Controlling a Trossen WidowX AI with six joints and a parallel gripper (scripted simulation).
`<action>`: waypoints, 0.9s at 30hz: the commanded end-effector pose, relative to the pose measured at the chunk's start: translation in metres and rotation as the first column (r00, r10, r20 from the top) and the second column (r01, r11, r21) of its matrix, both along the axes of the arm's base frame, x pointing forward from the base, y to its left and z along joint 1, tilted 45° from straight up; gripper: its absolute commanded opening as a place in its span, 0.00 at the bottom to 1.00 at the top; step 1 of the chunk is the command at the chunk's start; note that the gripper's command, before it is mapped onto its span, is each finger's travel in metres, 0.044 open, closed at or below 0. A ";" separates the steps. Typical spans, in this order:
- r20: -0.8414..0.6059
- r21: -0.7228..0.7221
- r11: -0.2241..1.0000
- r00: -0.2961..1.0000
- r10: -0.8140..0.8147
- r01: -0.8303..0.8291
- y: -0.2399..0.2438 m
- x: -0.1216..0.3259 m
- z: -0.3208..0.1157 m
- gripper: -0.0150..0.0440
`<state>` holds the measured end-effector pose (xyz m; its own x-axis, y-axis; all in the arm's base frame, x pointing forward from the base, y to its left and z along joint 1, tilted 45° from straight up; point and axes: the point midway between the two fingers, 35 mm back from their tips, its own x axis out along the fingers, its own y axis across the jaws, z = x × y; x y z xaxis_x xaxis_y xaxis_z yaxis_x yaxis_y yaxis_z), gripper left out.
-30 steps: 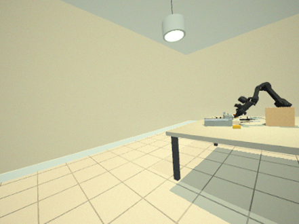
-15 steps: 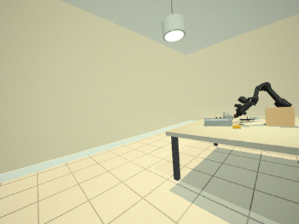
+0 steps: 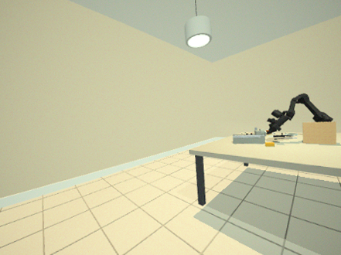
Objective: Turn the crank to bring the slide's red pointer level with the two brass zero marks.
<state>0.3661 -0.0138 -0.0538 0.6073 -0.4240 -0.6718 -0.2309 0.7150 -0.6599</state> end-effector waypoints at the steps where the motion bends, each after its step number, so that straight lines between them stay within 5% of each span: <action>1: -0.002 -0.002 1.000 1.000 0.000 0.000 -0.001 0.000 -0.001 0.25; 17: 0.000 0.000 1.000 1.000 -0.001 0.001 0.000 0.000 0.000 0.25; 27: 0.000 0.000 1.000 1.000 -0.001 0.001 0.000 0.000 0.000 0.70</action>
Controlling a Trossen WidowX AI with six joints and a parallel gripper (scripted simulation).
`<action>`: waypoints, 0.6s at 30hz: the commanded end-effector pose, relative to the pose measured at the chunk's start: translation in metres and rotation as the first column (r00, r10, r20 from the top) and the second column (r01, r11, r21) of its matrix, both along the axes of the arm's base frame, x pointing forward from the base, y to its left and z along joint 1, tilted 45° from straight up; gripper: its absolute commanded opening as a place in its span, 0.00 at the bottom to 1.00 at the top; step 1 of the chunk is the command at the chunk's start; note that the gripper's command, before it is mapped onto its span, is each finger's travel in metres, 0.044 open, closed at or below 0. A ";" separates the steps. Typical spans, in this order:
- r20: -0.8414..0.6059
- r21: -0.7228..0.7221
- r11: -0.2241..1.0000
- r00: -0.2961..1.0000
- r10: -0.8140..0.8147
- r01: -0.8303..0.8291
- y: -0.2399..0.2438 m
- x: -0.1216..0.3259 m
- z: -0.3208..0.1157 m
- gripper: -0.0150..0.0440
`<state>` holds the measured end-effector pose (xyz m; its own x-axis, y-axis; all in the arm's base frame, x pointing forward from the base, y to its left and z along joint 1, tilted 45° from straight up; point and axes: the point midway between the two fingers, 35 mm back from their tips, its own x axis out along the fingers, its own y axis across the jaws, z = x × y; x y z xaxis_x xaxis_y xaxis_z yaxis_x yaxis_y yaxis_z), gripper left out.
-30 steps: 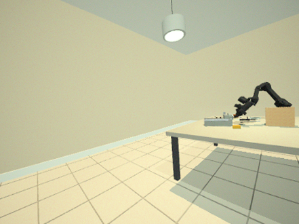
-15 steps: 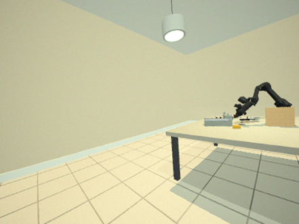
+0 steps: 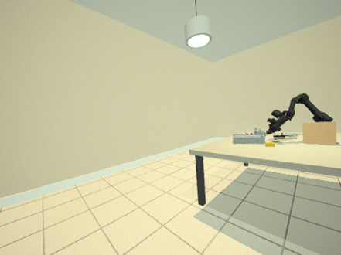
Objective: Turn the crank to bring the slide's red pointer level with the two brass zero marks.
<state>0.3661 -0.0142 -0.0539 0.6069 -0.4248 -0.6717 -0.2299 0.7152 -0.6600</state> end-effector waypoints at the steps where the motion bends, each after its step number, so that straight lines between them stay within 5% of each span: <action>1: 0.000 0.000 1.000 1.000 0.000 0.000 0.000 0.000 0.000 0.74; 7: 0.000 0.000 1.000 1.000 0.000 0.000 0.000 0.000 0.000 1.00; 18: 0.000 0.002 1.000 1.000 0.000 0.000 0.033 0.006 0.033 1.00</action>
